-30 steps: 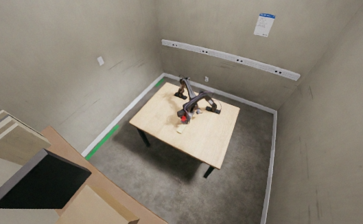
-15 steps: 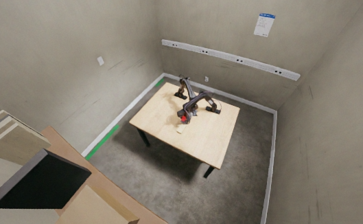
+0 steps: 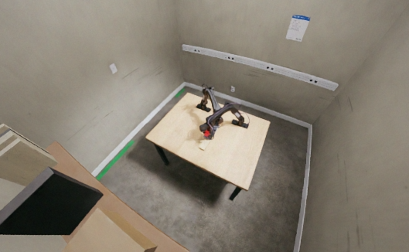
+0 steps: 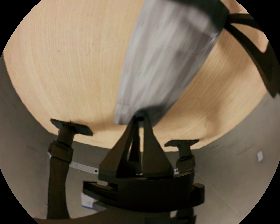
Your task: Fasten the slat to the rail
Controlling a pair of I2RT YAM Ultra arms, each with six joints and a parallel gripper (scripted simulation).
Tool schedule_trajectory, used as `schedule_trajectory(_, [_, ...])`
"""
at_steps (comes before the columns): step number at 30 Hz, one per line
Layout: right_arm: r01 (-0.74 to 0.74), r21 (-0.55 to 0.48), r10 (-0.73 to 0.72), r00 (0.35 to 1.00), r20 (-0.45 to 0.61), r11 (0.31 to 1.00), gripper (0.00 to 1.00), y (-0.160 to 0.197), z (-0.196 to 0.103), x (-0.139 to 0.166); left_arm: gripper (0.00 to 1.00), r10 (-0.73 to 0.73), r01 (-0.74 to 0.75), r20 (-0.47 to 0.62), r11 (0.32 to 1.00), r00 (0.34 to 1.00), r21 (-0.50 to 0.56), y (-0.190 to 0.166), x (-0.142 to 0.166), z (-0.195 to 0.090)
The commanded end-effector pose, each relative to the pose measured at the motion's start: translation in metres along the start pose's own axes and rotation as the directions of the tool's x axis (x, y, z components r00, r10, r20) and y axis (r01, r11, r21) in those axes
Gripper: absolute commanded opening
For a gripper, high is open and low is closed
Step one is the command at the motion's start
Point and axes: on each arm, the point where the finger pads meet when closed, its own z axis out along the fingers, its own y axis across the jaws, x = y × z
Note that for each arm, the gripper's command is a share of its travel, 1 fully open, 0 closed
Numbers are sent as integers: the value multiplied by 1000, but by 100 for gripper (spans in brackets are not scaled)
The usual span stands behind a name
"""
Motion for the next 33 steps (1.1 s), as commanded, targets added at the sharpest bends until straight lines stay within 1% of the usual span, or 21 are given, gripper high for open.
schedule_trajectory(1, [-215, -2, 215, 977, 7, 977, 12, -2, 4, 0, 72, 0, 0, 12, 1000, 1000, 7, -1, -2, -5])
schedule_trajectory(4, [-329, -4, 329, 944, 6, 944, 12, -2, 4, 0, 72, 0, 0, 12, 1000, 1000, 7, -1, -2, -5])
schedule_trajectory(8, [-474, -5, 474, 880, 6, 880, 12, -2, 4, 0, 72, 0, 0, 12, 1000, 1000, 7, -1, -2, -5])
schedule_trajectory(10, [-474, -5, 474, 880, 6, 880, 12, -2, 4, 0, 72, 0, 0, 12, 1000, 1000, 7, -1, -2, -5])
schedule_trajectory(13, [-575, -6, 575, 818, 5, 818, 12, -2, 4, 0, 72, 0, 0, 12, 1000, 1000, 7, -1, -2, -5])
schedule_trajectory(19, [-752, -8, 752, 660, 3, 660, 12, -2, 4, 0, 72, 0, 0, 12, 1000, 1000, 7, -1, -2, -5])
schedule_trajectory(25, [-886, -9, 886, 464, 1, 464, 12, -2, 4, 0, 72, 0, 0, 12, 1000, 1000, 7, -1, -2, -5])
schedule_trajectory(27, [-886, -9, 886, 464, 1, 464, 12, -2, 4, 0, 72, 0, 0, 12, 1000, 1000, 7, -1, -2, -5])
schedule_trajectory(33, [-970, -9, 970, 242, -2, 242, 12, -2, 4, 0, 72, 0, 0, 12, 1000, 1000, 7, -1, -2, -5])
